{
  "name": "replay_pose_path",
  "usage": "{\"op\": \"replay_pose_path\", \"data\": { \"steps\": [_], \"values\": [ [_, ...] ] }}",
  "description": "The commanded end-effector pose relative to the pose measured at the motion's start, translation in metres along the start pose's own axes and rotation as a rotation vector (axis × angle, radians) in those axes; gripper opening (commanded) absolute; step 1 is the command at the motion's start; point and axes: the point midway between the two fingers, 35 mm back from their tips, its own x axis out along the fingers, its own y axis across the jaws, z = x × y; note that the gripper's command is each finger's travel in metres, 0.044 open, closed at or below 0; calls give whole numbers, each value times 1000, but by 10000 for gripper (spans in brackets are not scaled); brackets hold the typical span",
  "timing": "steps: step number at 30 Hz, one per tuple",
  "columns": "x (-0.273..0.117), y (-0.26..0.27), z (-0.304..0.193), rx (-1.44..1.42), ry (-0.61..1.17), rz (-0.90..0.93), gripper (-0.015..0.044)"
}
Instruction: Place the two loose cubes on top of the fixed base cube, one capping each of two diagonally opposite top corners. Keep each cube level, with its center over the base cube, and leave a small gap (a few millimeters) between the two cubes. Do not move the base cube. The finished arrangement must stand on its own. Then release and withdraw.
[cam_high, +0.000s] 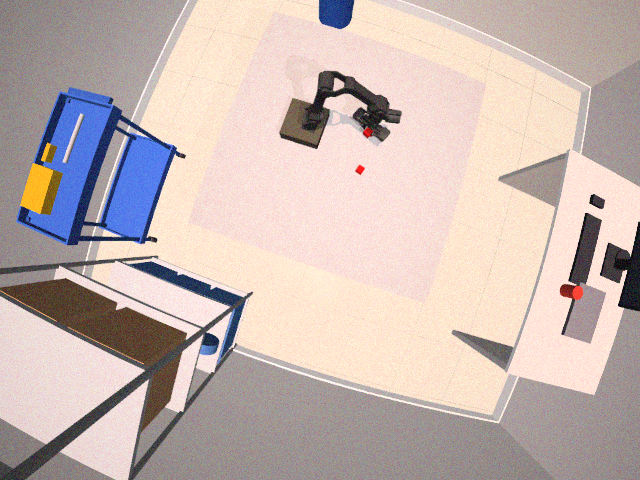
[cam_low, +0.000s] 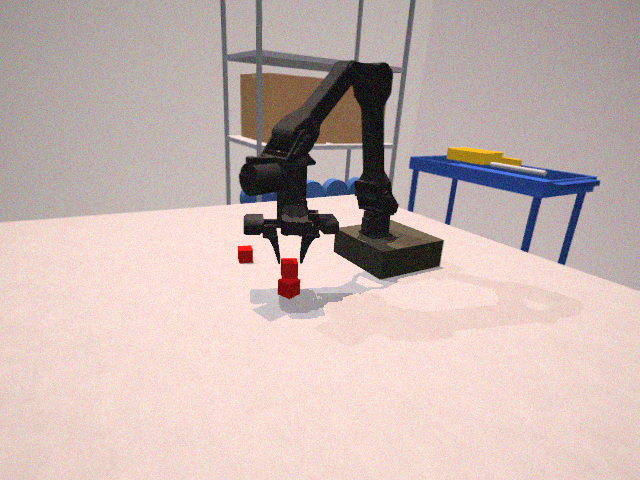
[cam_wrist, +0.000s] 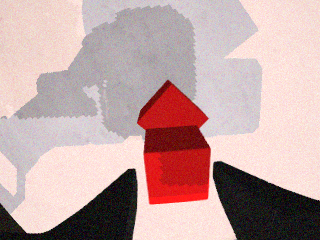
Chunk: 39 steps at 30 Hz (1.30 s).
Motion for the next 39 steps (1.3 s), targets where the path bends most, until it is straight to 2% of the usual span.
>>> {"op": "replay_pose_path", "data": {
  "steps": [1, 12, 14, 15, 28, 36, 39],
  "values": [
    [-8, -1, 1, 0, -4, -6, 205],
    [-20, -1, 1, 0, -4, -6, 205],
    [-19, -4, -3, -4, -2, -4, 258],
    [-21, -9, -7, -8, -2, -4, 265],
    [-49, -72, -95, -79, 5, -13, 265],
    [-67, -92, -160, -121, 12, -17, 265],
    [-68, -93, -166, -124, 13, -17, 265]
  ]
}}
